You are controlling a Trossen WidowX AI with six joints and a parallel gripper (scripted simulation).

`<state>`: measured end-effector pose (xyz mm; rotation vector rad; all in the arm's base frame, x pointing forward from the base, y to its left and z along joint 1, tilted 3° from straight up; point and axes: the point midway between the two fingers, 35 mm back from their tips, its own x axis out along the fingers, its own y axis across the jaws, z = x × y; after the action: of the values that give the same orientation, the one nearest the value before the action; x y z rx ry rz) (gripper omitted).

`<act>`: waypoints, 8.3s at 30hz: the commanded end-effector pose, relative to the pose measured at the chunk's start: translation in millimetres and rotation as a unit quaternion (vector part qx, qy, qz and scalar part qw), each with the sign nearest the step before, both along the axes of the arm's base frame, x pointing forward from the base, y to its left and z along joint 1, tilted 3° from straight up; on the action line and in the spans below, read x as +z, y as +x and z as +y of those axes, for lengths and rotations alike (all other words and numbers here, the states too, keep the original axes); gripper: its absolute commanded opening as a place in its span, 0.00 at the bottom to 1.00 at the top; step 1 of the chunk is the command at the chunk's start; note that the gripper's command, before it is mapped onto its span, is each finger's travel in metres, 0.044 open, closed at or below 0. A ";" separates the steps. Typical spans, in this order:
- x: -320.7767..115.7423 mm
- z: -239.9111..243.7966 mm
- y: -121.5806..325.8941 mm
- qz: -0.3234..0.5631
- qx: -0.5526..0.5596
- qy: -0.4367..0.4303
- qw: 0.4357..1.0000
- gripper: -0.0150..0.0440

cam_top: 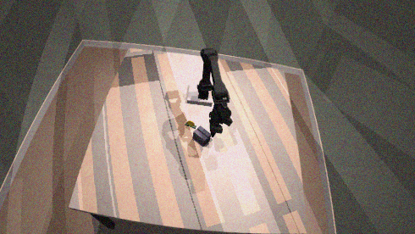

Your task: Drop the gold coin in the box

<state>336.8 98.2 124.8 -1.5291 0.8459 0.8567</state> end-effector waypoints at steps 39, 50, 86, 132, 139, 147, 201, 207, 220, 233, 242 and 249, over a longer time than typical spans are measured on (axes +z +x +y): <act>-63.4 -136.8 -104.5 0.219 -0.154 0.040 0.963 0.53; -81.2 -138.1 -103.2 0.219 -0.154 0.040 0.963 0.53; -111.9 -140.0 -104.5 0.219 -0.154 0.040 0.963 0.25; -16.4 -134.6 -107.0 0.219 -0.156 0.041 0.962 0.25; -15.6 -138.2 -112.1 0.208 -0.253 0.067 0.942 0.25; -14.8 -140.7 -115.6 0.199 -0.320 0.085 0.922 0.25; -14.7 -59.4 -24.6 0.197 -0.319 0.091 0.923 0.25; -14.0 -59.9 -25.7 0.195 -0.317 0.090 0.924 0.25; -14.2 -59.6 -25.6 0.195 -0.317 0.090 0.924 0.25; -17.0 -55.1 -20.1 0.194 -0.321 0.092 0.922 0.25; -15.4 -55.5 -23.0 0.194 -0.319 0.091 0.923 0.25; -19.2 -56.7 -22.7 0.194 -0.318 0.091 0.924 0.25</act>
<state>314.7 42.3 108.1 -0.8322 1.4102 0.7209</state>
